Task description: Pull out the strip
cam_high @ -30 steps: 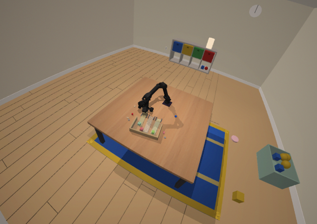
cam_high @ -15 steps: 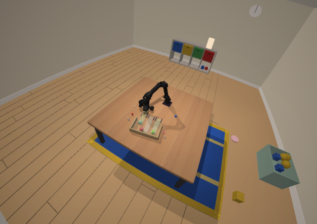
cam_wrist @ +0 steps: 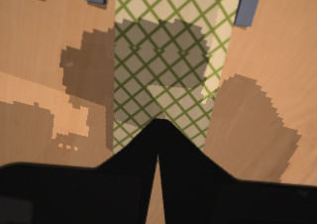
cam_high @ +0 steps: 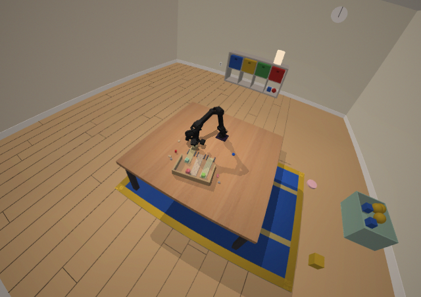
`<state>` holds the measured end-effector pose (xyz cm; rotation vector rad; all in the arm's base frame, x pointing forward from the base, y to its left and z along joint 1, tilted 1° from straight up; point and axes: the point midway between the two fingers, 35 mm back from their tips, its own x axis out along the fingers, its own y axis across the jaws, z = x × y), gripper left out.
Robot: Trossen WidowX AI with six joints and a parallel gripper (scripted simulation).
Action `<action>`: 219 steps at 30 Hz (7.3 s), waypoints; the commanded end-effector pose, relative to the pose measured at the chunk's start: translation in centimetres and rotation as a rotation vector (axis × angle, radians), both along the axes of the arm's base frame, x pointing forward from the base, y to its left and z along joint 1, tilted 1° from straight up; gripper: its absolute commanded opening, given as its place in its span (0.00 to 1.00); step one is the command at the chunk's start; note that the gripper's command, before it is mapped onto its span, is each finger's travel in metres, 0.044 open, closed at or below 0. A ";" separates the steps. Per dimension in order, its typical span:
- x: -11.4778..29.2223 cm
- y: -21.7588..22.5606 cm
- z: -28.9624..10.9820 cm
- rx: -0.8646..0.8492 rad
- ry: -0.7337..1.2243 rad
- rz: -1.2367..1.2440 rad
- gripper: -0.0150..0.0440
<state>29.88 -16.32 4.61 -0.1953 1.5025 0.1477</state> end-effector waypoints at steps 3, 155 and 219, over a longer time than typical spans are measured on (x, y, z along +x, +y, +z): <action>-1.4 -0.1 -0.6 0.009 0.021 -0.001 0.25; 13.4 2.6 1.7 0.026 0.003 -0.165 0.52; -1.2 7.2 7.3 0.025 0.017 -0.171 0.25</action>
